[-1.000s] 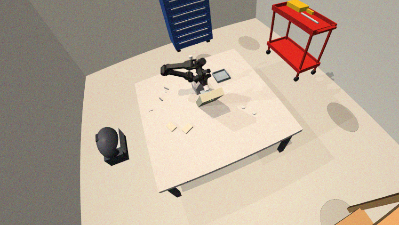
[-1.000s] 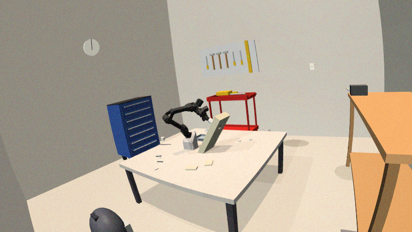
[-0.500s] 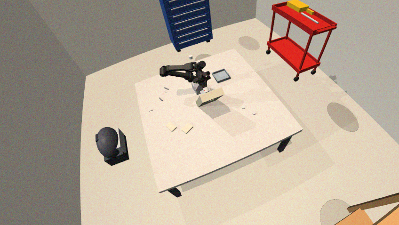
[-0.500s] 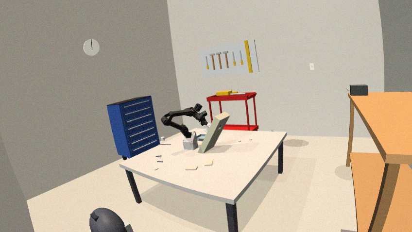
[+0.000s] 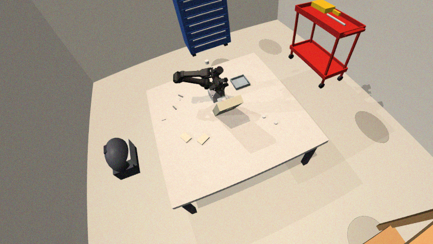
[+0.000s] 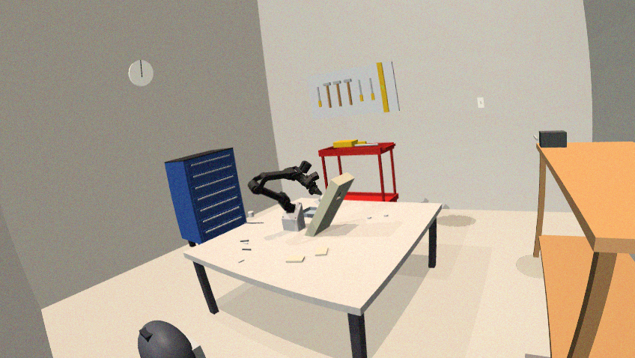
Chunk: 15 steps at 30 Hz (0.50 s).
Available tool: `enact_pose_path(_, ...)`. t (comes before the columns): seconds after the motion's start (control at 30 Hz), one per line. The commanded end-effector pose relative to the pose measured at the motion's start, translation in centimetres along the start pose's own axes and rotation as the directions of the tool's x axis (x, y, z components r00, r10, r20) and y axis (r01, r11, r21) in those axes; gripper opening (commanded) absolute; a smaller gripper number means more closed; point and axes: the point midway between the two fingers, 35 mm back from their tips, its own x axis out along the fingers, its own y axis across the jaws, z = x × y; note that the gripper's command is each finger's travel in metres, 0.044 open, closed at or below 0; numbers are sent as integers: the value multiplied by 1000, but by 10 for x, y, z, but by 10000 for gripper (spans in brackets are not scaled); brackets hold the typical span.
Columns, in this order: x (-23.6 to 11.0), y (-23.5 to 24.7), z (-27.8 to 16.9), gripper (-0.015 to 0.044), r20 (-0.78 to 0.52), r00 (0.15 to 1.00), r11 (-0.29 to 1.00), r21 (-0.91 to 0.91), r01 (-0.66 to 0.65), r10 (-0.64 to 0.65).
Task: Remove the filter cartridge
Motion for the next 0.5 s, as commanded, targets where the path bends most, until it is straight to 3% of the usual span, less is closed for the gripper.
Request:
enact_pose_path(0.0, 0, -1, 0, 115, 1, 1000, 1000, 6, 3, -3)
enact_pose_path(0.47, -10, -52, 52, 115, 2, 1000, 1000, 13, 10, -10)
